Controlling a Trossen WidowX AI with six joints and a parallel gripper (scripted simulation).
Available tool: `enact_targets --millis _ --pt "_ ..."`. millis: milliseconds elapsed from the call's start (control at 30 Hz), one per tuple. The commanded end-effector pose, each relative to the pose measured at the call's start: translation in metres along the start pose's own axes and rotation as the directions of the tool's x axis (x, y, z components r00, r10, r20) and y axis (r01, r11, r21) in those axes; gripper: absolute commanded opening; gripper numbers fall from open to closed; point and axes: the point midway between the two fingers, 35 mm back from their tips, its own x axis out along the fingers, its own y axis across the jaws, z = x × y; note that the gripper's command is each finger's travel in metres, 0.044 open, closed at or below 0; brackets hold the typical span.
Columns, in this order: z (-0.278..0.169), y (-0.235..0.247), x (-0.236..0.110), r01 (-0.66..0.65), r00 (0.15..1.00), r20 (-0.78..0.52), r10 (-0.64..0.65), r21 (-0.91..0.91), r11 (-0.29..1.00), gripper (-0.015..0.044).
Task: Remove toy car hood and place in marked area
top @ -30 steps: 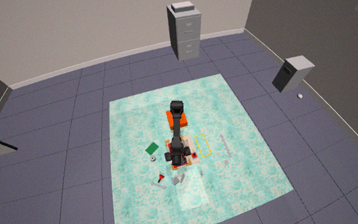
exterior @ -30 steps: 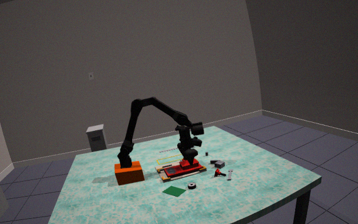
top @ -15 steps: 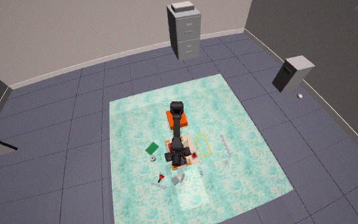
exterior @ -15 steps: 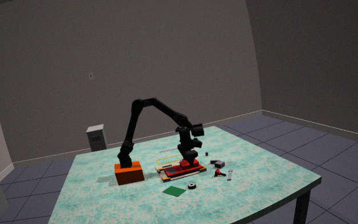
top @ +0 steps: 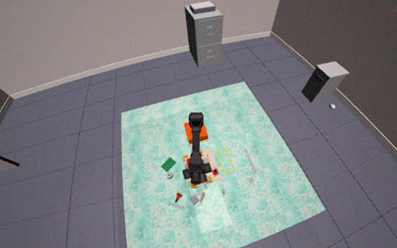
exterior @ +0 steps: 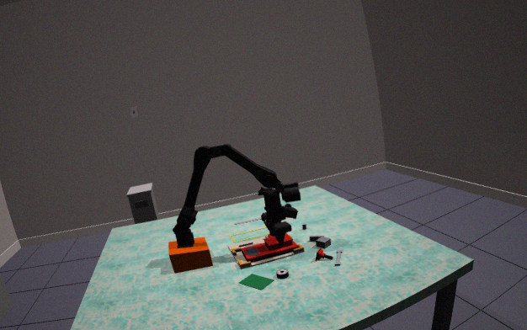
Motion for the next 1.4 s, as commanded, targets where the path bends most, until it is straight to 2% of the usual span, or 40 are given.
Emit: enact_targets --millis 0,67,400,433,1367 --pt "0.0 0.0 0.0 -0.001 1.0 0.001 0.001 0.0 1.0 0.0288" --pt "0.0 0.0 0.0 -0.001 1.0 0.001 0.001 0.0 1.0 0.0275" --pt "0.0 0.0 -0.005 -0.001 1.0 0.001 0.001 0.0 1.0 0.0012" --pt "0.0 0.0 -0.006 -0.001 1.0 0.001 0.001 0.0 1.0 0.0" --pt "0.0 0.0 -0.024 0.0 1.0 0.0 0.0 0.0 1.0 0.0"
